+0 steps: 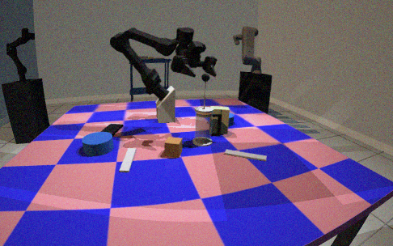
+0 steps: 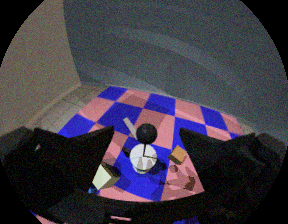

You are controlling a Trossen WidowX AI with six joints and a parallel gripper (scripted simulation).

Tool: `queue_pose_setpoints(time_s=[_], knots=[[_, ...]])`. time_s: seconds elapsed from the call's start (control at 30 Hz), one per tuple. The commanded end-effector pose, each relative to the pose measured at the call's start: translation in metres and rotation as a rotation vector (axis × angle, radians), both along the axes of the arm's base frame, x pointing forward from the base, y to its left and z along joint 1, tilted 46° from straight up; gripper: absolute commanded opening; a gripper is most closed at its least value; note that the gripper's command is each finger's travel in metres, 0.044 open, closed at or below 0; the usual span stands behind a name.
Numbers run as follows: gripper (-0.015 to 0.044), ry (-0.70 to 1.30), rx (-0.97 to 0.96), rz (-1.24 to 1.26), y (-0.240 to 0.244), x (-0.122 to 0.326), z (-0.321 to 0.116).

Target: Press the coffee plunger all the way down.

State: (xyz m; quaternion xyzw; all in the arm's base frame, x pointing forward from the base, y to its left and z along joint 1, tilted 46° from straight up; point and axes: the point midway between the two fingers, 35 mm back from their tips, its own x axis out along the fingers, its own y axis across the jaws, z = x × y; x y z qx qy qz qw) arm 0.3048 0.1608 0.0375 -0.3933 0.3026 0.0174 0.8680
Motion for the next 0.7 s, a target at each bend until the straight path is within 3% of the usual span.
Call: queue_pose_setpoints(time_s=[0.0,0.07,0.43,0.67], knots=[[0.0440,0.005,-0.004,0.004,-0.0019,0.0040,-0.0043],[0.0440,0.004,-0.004,0.004,-0.0022,0.0049,-0.0049],[0.0151,0.004,-0.004,0.004,-0.0022,0.0049,-0.0049],[0.0119,0.004,-0.004,0.004,-0.0022,0.0049,-0.0049]])
